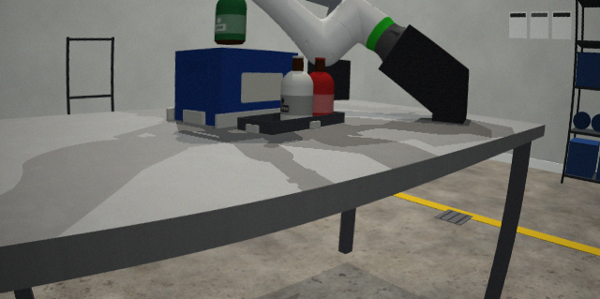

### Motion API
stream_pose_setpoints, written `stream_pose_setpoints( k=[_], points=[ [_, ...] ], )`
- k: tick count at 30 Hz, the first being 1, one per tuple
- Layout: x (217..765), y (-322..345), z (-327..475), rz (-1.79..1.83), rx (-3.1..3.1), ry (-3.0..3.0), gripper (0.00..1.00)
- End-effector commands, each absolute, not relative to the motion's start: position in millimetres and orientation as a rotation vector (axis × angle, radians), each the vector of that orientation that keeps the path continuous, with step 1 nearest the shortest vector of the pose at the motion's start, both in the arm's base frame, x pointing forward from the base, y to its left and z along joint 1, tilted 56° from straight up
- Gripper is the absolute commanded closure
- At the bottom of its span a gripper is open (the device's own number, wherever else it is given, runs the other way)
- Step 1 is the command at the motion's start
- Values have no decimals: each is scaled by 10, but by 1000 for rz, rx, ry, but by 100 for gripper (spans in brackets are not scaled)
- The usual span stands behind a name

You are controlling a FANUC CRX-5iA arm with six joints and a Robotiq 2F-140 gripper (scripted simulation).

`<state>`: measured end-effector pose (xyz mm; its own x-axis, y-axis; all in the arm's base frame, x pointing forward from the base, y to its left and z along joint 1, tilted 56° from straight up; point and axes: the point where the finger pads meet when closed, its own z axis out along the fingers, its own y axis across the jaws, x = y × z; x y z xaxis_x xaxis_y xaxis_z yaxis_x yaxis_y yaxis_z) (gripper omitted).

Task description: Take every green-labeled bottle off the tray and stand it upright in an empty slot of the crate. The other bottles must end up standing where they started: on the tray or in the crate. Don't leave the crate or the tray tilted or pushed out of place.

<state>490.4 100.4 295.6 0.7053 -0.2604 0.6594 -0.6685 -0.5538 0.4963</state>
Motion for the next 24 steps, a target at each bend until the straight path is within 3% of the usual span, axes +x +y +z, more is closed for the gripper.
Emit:
stream_pose_setpoints(
  k=[1,24],
  points=[
    [4910,971,3020,681,2143,-704,90],
    [4944,676,3446,681,2143,-704,90]
  ],
)
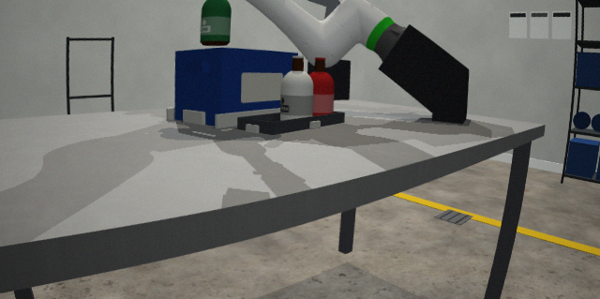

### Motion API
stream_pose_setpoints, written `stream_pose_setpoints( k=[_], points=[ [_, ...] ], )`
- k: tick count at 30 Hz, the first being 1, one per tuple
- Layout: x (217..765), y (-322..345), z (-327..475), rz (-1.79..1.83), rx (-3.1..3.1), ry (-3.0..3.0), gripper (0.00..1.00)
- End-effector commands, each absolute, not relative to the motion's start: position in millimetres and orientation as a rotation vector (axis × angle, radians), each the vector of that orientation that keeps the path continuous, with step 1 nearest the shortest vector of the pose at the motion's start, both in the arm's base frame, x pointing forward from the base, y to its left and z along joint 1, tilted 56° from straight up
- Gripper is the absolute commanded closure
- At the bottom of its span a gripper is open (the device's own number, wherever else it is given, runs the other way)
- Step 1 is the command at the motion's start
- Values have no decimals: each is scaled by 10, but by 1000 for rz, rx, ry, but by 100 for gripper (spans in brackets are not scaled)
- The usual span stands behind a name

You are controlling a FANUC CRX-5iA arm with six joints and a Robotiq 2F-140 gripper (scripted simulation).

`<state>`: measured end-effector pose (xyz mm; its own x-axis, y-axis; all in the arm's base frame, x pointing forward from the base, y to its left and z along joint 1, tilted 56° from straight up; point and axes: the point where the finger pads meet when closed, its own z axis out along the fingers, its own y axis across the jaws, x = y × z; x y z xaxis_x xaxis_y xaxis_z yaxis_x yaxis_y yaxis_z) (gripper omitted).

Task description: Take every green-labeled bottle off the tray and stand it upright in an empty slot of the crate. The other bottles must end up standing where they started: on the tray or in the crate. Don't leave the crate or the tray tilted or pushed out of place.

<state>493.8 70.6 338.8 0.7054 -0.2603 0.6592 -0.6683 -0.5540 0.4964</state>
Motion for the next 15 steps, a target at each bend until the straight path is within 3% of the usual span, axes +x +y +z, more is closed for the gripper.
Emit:
stream_pose_setpoints(
  k=[1,15],
  points=[
    [4946,665,3463,681,2143,-704,90],
    [4959,550,3631,681,2143,-704,90]
  ],
)
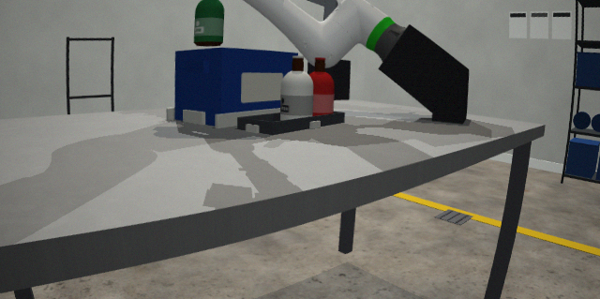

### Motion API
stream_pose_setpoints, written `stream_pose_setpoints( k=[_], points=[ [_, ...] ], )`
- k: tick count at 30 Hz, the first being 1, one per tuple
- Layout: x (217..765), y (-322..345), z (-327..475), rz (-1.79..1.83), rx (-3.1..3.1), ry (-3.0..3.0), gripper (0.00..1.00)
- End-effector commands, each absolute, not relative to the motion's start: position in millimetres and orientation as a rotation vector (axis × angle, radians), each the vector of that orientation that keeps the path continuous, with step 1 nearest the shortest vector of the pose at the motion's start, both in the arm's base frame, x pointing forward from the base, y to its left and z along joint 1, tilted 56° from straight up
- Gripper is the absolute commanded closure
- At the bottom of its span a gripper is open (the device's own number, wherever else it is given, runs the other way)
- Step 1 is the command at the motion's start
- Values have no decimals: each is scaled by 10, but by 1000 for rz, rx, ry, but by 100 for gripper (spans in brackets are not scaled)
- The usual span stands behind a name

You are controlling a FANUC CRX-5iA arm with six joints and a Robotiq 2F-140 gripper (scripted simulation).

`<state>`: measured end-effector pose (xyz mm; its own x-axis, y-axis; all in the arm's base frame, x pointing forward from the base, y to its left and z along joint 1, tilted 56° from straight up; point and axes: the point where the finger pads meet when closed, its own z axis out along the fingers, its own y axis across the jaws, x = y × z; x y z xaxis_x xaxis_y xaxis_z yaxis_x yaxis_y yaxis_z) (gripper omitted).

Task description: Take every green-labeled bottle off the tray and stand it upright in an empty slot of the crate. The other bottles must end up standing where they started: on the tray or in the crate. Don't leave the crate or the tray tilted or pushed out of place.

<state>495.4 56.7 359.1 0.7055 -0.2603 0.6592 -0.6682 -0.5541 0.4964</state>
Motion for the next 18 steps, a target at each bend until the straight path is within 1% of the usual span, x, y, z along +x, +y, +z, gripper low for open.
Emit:
stream_pose_setpoints(
  k=[1,18],
  points=[
    [4960,542,3642,681,2143,-704,90],
    [4969,458,3764,681,2143,-704,90]
  ],
)
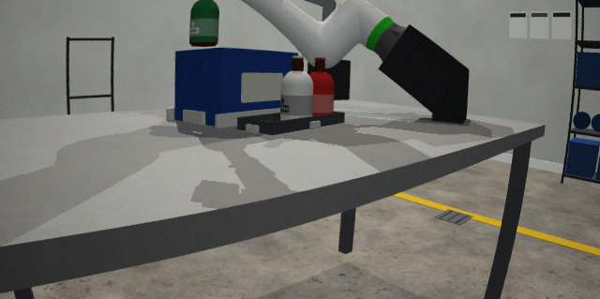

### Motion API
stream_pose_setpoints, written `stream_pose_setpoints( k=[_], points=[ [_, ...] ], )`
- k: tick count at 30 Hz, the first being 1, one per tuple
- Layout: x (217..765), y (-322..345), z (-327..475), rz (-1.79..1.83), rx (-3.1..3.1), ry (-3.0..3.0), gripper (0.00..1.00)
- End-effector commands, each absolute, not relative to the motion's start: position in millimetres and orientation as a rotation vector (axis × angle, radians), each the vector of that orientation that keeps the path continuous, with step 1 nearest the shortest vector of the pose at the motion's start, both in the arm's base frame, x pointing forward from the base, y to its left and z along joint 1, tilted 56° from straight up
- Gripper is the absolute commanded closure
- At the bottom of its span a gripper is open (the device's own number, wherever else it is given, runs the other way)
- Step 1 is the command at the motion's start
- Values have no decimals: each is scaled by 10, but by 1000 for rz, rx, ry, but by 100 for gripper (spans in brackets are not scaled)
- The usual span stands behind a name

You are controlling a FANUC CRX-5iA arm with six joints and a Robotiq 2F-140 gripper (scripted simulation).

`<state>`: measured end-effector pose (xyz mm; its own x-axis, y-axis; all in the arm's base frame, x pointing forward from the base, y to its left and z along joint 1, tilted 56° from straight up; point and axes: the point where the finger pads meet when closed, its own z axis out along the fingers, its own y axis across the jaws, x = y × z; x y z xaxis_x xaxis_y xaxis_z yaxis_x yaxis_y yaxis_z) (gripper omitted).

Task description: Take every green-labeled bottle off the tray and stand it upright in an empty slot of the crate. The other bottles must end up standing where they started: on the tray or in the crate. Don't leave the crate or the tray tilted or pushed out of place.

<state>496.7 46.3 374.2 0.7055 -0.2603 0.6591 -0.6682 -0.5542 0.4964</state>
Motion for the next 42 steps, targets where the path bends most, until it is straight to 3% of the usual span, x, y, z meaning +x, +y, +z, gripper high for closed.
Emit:
stream_pose_setpoints(
  k=[1,42],
  points=[
    [4970,455,3769,681,2143,-704,90],
    [4973,425,3811,681,2143,-704,90]
  ],
)
